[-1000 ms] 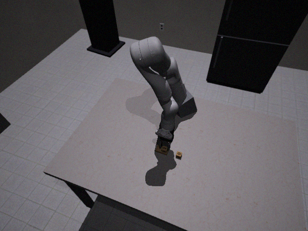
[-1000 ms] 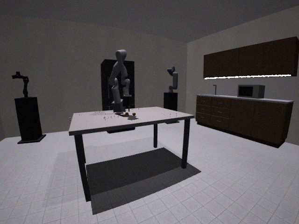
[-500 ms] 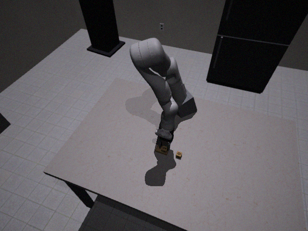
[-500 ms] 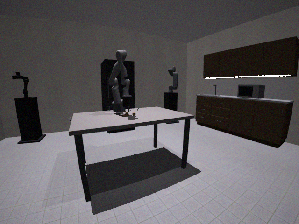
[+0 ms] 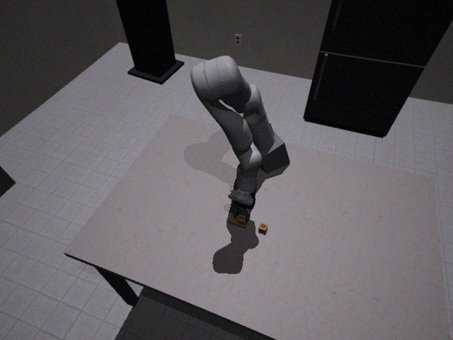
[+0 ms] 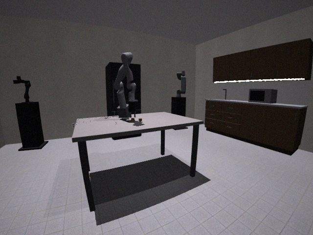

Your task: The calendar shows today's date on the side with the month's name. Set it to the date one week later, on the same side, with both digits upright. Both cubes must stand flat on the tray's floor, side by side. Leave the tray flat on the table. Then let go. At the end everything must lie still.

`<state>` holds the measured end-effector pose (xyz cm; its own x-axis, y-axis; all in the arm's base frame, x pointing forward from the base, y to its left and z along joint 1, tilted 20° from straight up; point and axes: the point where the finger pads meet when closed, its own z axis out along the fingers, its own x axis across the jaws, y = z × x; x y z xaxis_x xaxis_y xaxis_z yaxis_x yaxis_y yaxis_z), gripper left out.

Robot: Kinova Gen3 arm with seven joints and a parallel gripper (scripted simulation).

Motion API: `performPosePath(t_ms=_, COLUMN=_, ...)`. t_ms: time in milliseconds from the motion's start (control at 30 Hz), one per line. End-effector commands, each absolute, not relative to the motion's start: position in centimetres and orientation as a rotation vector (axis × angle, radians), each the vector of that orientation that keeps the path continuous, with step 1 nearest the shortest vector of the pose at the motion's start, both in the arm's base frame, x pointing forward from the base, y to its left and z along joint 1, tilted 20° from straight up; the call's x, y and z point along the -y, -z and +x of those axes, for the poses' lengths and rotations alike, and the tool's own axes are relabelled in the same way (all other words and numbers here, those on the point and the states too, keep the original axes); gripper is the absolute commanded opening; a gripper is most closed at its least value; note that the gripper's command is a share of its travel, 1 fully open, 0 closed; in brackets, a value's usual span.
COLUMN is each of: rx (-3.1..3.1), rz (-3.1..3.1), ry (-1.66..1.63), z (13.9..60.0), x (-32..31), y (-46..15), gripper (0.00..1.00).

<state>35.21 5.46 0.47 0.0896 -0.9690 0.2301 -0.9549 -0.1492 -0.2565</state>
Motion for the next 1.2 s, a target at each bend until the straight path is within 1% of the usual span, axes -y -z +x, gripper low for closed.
performPosePath(t_ms=0, rx=-2.021, rz=-2.288, ry=0.539, z=35.2, x=-5.5, y=-0.5, gripper=0.87)
performPosePath(t_ms=600, rx=-2.021, rz=-2.288, ry=0.54, z=35.3, x=-5.4, y=-0.3, gripper=0.87)
performPosePath(t_ms=1167, rx=-2.021, rz=-2.288, ry=0.539, z=35.9, x=-5.0, y=1.7, gripper=0.87)
